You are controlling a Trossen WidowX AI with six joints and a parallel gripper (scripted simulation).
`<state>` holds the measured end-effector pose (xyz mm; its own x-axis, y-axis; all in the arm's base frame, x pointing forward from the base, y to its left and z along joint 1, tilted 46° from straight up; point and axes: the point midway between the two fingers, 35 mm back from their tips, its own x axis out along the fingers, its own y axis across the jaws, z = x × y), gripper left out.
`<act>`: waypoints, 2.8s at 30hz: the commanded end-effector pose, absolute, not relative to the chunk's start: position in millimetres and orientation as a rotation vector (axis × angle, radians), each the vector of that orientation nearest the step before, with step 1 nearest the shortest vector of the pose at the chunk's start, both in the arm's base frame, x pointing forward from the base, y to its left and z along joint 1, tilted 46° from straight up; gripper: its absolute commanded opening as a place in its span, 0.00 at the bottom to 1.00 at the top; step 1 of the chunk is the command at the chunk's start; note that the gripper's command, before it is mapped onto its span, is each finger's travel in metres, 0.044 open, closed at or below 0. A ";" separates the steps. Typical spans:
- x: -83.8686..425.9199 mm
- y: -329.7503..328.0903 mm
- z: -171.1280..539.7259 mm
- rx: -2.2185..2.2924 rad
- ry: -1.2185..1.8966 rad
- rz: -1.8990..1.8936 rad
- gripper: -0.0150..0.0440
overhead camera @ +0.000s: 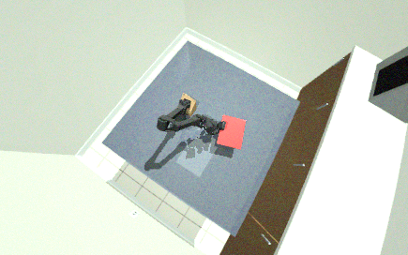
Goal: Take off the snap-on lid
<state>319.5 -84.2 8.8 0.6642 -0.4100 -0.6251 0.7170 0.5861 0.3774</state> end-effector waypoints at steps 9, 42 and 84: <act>319.6 -82.4 10.4 0.660 0.514 -0.692 0.25; 318.8 -77.5 15.2 0.661 0.514 -0.692 0.25; 321.5 -73.2 18.3 0.660 0.514 -0.687 0.25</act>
<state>321.1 -73.2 18.4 0.6664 -0.4065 -0.6251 0.7142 0.5887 0.3786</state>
